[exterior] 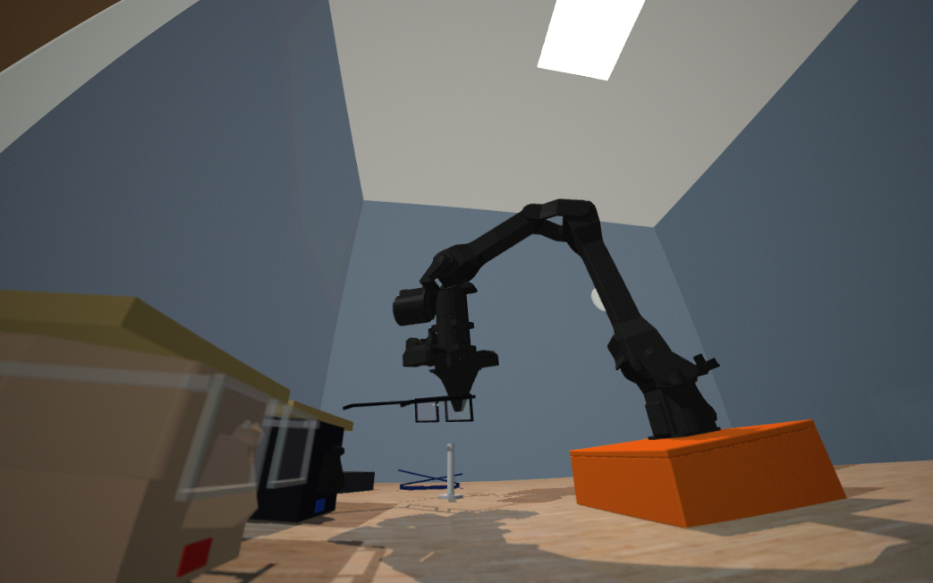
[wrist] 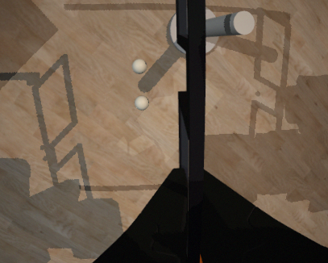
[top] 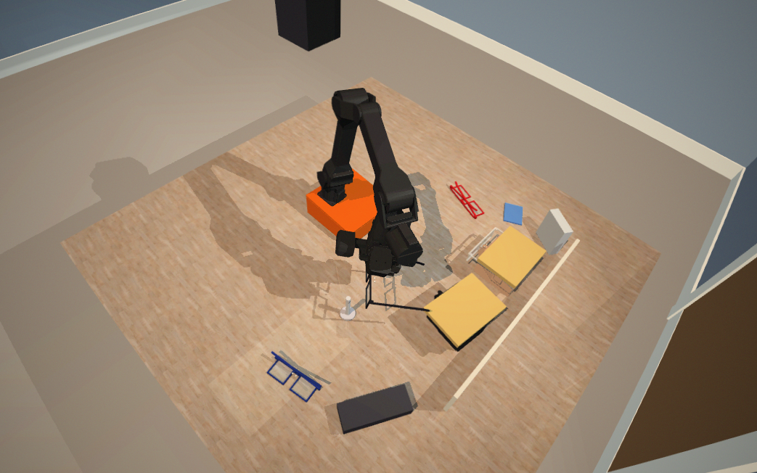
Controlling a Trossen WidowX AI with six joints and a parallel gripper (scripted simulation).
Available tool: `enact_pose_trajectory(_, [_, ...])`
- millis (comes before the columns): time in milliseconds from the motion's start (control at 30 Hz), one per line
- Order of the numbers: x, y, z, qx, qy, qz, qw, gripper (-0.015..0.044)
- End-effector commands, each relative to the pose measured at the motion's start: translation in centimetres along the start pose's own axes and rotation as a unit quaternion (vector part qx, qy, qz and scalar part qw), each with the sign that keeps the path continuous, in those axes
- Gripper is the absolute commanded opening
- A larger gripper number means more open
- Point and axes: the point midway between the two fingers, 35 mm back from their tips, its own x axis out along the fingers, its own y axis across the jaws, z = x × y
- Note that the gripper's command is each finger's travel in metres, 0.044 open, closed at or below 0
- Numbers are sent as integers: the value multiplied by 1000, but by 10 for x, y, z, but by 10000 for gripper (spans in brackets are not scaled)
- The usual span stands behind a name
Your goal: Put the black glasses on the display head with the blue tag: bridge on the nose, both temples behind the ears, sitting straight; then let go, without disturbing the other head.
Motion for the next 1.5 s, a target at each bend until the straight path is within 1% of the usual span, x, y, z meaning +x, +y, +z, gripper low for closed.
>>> enact_pose_trajectory(0, [-8,18,-7,36,-15,-7,999,0])
enact_pose_trajectory(367, [-24,60,-29,118,-52,-10,992,0])
enact_pose_trajectory(733, [-41,98,-58,199,-91,5,976,0])
enact_pose_trajectory(1100, [-59,130,-93,280,-125,41,951,0])
enact_pose_trajectory(1467, [-77,156,-133,358,-147,93,917,0])
